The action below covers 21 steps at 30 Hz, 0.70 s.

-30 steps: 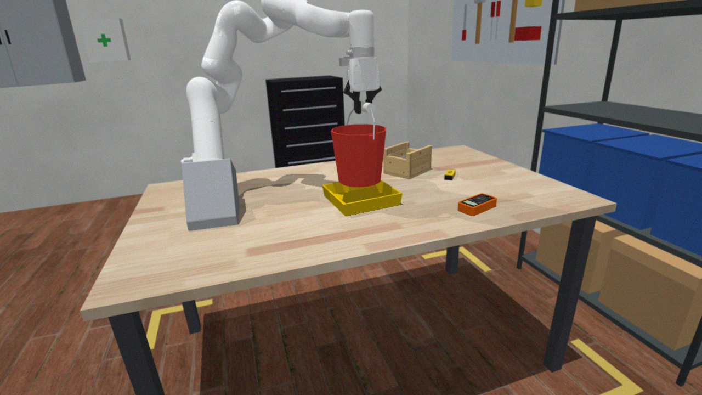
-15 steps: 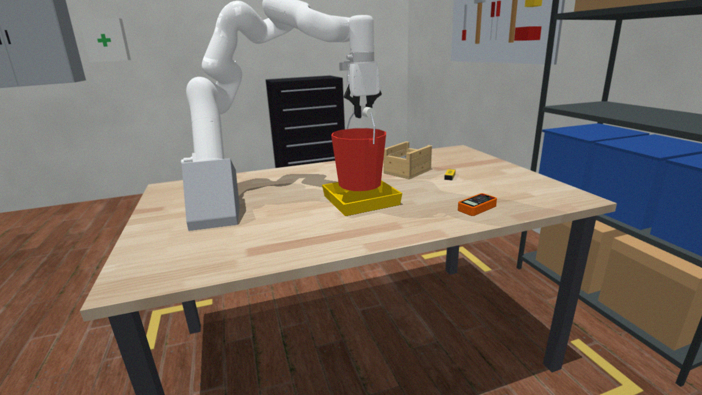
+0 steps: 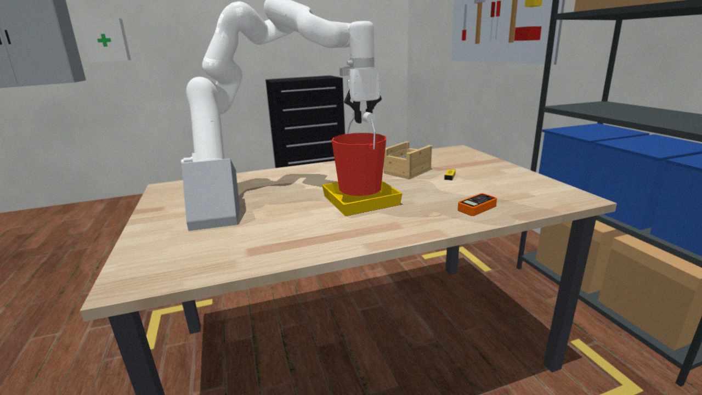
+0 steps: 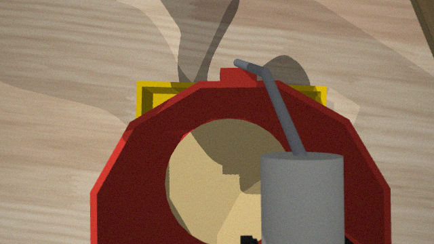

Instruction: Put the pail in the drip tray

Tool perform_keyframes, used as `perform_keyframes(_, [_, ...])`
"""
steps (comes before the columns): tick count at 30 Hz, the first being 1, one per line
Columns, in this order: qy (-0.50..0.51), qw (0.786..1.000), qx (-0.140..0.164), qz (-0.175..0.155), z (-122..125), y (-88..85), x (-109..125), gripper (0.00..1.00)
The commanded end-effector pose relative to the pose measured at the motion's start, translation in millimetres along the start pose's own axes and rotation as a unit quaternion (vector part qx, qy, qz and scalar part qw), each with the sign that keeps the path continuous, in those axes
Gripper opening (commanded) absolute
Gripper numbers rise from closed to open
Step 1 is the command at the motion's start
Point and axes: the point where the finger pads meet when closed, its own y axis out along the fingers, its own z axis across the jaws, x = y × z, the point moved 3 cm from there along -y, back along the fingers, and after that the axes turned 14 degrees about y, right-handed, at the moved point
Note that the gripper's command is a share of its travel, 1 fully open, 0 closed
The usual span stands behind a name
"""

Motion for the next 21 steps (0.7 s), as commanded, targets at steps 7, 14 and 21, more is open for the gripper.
perform_keyframes(7, [-0.001,1.0,0.003,-0.001,1.3,9.7,0.1,0.0])
perform_keyframes(14, [-0.001,1.0,0.003,-0.001,1.3,15.7,0.2,0.0])
perform_keyframes(21, [-0.001,1.0,0.003,-0.001,1.4,23.3,0.2,0.0])
